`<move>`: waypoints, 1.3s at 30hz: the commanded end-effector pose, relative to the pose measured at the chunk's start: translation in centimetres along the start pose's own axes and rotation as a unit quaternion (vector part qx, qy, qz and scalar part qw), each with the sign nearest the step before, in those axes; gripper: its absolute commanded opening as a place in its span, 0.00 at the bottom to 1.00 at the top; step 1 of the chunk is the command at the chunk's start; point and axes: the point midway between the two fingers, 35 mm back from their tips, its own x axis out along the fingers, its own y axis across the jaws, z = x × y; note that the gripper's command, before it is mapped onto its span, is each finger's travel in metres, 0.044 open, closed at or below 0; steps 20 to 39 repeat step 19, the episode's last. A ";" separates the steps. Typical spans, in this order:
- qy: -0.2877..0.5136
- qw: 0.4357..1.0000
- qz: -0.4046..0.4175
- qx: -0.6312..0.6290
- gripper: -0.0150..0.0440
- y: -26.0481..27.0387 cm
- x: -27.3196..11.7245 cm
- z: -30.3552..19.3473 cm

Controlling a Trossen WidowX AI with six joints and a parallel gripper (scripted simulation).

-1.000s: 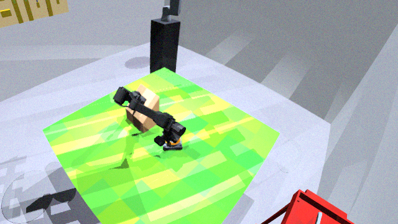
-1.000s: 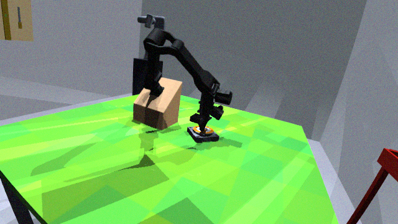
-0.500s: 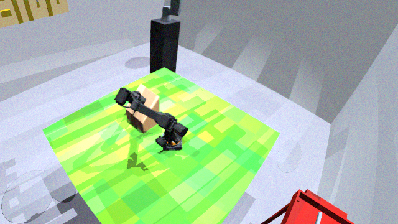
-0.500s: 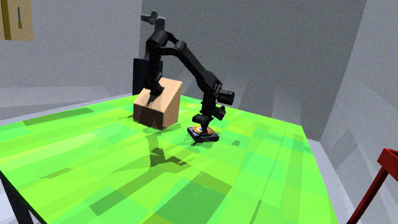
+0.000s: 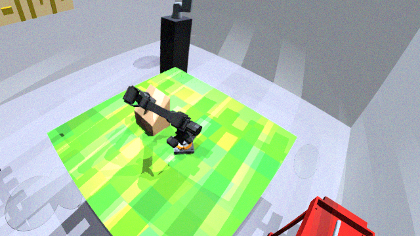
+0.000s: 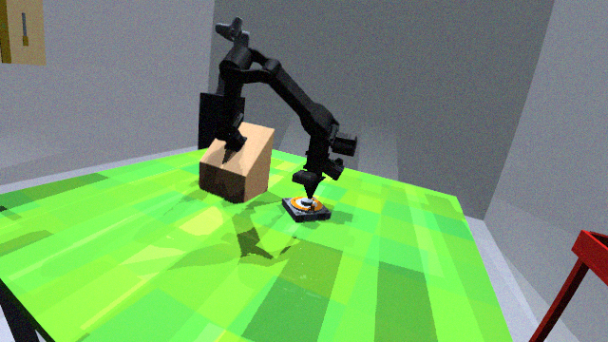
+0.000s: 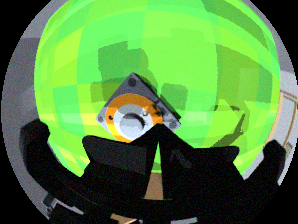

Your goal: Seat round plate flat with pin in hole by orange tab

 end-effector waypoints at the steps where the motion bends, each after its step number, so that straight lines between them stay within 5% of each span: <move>1: -0.004 1.000 0.002 0.004 0.25 0.0 -1.7 0.0; 39: -0.004 1.000 0.000 0.001 0.25 0.0 -1.0 0.1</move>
